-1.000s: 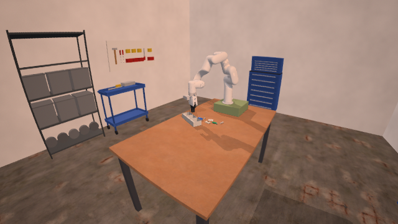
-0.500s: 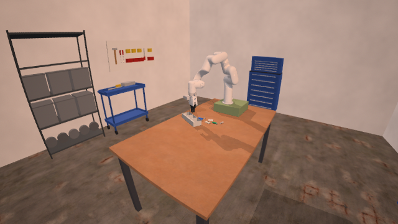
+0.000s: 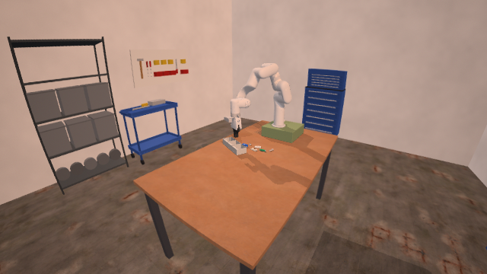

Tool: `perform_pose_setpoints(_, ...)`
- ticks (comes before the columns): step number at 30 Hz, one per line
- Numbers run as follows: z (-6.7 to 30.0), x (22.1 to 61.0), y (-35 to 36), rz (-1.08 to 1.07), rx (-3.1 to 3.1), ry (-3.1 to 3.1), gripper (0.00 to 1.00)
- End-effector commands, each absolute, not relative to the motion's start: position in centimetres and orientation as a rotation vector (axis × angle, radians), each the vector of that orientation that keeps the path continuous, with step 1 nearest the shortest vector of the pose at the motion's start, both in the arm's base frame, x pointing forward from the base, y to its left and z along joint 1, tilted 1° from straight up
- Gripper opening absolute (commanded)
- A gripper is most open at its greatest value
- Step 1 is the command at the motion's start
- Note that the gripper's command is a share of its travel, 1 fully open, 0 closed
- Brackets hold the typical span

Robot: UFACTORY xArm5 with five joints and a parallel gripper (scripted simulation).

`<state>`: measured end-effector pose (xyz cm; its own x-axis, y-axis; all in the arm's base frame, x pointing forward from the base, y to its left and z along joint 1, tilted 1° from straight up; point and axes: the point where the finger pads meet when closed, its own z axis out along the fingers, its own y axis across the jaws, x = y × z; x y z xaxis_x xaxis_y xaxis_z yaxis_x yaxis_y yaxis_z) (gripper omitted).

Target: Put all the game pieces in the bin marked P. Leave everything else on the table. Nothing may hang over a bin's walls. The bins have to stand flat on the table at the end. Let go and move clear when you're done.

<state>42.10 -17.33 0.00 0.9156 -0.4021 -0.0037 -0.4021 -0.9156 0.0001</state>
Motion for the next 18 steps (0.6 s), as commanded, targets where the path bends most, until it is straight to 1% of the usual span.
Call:
perform_pose_setpoints(1,0.1,42.6,-16.5,0.005,-3.091,0.649,0.09)
perform_pose_setpoints(18,0.0,45.7,-9.7,0.004,-3.090,0.649,0.09)
